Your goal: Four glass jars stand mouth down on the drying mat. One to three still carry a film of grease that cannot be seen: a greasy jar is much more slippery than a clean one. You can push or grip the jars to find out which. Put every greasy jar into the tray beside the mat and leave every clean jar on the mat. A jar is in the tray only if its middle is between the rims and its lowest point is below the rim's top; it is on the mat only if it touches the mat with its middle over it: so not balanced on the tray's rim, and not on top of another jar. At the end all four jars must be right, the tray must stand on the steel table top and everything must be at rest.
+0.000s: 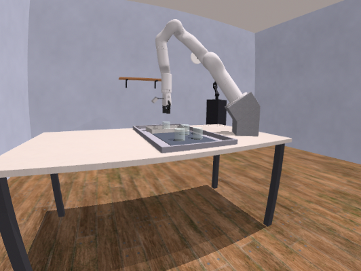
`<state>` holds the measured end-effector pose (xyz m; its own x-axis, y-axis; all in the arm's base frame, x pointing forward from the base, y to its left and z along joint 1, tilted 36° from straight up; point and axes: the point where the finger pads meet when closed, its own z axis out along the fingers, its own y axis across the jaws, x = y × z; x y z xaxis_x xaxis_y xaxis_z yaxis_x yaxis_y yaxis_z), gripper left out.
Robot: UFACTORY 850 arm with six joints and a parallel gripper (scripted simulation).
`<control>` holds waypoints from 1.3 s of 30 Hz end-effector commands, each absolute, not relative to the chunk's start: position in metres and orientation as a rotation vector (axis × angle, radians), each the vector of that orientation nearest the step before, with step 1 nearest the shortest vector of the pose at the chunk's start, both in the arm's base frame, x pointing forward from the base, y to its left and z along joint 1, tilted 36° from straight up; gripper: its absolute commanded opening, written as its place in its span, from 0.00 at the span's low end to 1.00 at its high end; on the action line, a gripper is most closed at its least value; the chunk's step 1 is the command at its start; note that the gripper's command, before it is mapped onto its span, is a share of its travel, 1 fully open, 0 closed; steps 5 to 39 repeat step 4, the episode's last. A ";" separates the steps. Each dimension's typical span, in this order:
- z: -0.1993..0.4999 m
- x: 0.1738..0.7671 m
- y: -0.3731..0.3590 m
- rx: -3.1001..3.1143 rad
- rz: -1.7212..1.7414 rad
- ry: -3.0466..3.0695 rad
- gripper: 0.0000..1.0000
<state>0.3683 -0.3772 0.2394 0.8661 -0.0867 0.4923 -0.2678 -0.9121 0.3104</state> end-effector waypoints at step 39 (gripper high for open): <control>0.240 0.369 -0.377 2.665 0.680 -0.263 1.00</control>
